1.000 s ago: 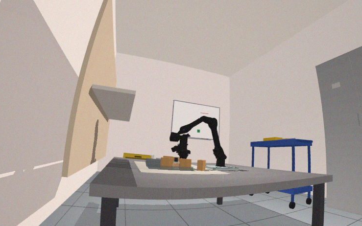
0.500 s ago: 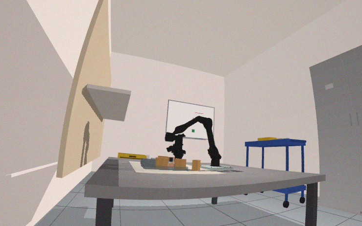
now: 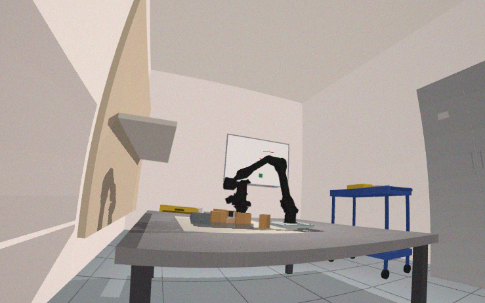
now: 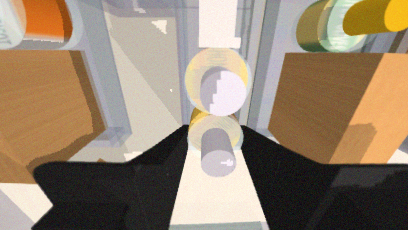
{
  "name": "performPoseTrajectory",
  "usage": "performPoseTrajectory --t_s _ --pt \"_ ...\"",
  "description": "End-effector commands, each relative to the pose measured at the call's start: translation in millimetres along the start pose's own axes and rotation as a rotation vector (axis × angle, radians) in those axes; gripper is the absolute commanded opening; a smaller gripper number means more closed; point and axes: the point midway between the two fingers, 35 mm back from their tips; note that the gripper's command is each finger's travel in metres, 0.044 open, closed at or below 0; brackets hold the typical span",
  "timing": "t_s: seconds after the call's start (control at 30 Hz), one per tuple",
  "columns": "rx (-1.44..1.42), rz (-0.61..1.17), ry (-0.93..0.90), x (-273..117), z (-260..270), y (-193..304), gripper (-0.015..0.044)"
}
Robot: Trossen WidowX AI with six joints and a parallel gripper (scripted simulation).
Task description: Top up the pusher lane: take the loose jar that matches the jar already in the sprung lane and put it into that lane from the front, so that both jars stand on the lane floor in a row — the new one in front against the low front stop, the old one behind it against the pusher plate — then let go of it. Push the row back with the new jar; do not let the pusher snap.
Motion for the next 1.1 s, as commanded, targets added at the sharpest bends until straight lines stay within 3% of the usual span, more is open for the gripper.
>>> performPoseTrajectory --t_s 0.0,0.3,0.67,1.07 --pt "-0.002 -0.005 -0.002 -0.3 -0.2 1.1 0.0" --pt "-0.002 -0.005 -0.002 -0.3 -0.2 1.1 0.0" --pt "-0.002 -0.005 -0.002 0.0 -0.2 0.5 0.0289" --pt "-0.002 -0.005 -0.002 -20.1 -0.2 0.6 0.0291"
Point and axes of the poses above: the point midway between the two fingers, 35 mm back from their tips, its own x axis out along the fingers, its own z axis across the jaws, y = z × x, and after that the axes turned 9 degrees about x, right-handed
